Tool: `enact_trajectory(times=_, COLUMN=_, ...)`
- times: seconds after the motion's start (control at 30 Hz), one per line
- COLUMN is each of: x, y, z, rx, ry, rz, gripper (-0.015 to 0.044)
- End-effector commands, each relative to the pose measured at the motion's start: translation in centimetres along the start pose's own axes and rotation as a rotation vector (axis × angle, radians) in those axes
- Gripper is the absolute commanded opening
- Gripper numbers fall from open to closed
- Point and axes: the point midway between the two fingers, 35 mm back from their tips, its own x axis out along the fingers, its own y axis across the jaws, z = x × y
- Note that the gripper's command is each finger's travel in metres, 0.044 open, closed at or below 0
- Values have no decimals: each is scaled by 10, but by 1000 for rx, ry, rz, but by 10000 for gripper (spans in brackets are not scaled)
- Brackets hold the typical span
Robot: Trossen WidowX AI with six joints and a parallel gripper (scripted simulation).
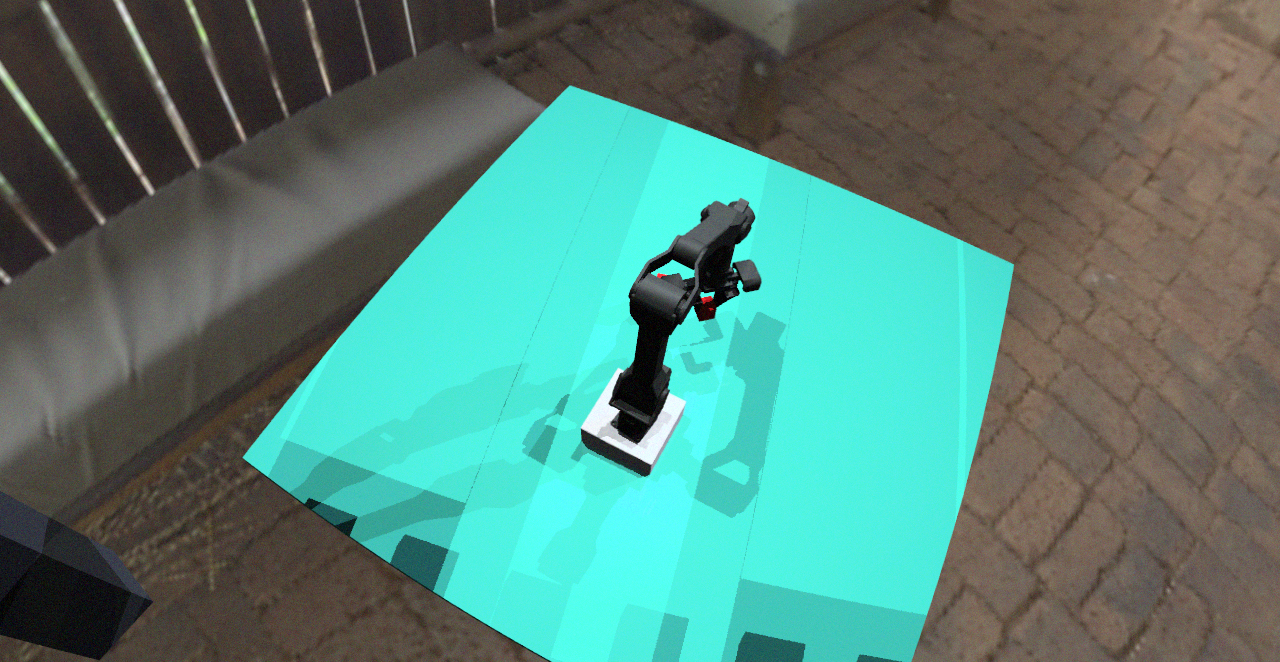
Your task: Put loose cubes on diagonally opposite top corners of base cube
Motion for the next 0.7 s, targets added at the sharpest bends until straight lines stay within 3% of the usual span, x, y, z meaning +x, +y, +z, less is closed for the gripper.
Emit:
enact_trajectory(times=0.0, x=-15, y=1, z=-1, rx=4, ry=-1, rz=-5, gripper=105)
enact_trajectory(times=0.67, x=-17, y=25, z=35, rx=147, ry=-5, rz=-3, gripper=105)
